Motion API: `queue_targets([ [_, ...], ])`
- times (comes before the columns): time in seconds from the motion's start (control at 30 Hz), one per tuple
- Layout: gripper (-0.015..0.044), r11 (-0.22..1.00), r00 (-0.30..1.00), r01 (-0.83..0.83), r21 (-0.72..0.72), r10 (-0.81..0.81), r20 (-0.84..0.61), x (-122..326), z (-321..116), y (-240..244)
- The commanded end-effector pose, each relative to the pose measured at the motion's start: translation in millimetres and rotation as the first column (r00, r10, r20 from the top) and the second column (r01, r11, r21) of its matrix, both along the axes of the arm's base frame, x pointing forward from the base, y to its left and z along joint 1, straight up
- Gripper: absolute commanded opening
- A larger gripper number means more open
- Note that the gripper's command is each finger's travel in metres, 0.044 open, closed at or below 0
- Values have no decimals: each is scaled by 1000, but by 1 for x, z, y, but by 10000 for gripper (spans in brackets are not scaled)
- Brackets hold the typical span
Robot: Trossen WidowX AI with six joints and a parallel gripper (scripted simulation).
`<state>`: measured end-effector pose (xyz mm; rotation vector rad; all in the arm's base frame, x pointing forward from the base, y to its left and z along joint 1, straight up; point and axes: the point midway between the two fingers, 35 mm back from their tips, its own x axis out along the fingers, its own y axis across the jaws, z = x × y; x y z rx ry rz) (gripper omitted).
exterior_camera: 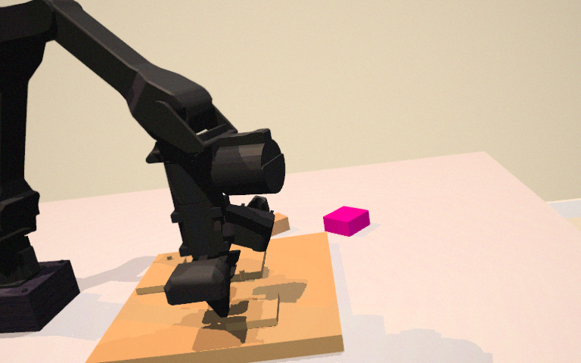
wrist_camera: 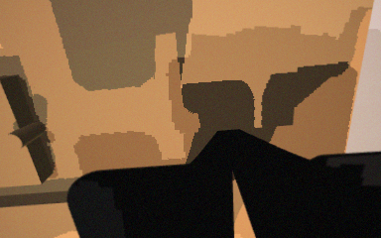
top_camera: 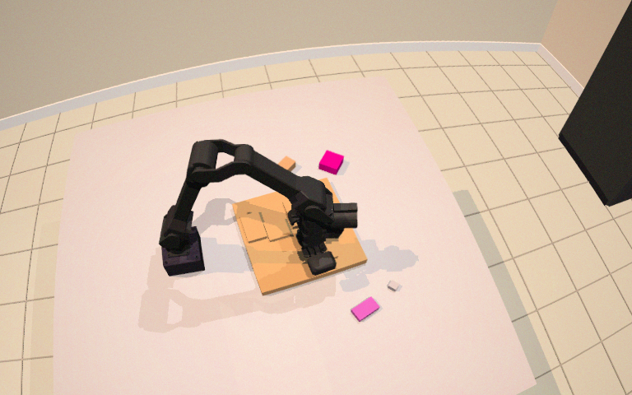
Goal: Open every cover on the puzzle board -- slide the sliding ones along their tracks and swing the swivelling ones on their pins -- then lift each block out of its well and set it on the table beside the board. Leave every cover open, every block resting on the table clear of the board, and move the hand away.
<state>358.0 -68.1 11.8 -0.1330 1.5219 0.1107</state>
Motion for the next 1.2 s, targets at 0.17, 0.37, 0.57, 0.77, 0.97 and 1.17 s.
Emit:
queue_targets([
  [0.17, 0, 1000, 1000, 5, 6, -5, -8, 9, -2, 2],
  [0.37, 0, 1000, 1000, 5, 6, -5, -7, 15, -2, 2],
  [0.57, 0, 1000, 1000, 5, 6, -5, -7, 21, -1, 3],
  [0.77, 0, 1000, 1000, 5, 6, -5, -6, 27, -1, 4],
  [0.97, 0, 1000, 1000, 5, 7, -5, -6, 33, -1, 5],
  [1.17, 0, 1000, 1000, 5, 7, -5, -5, 39, 0, 6],
])
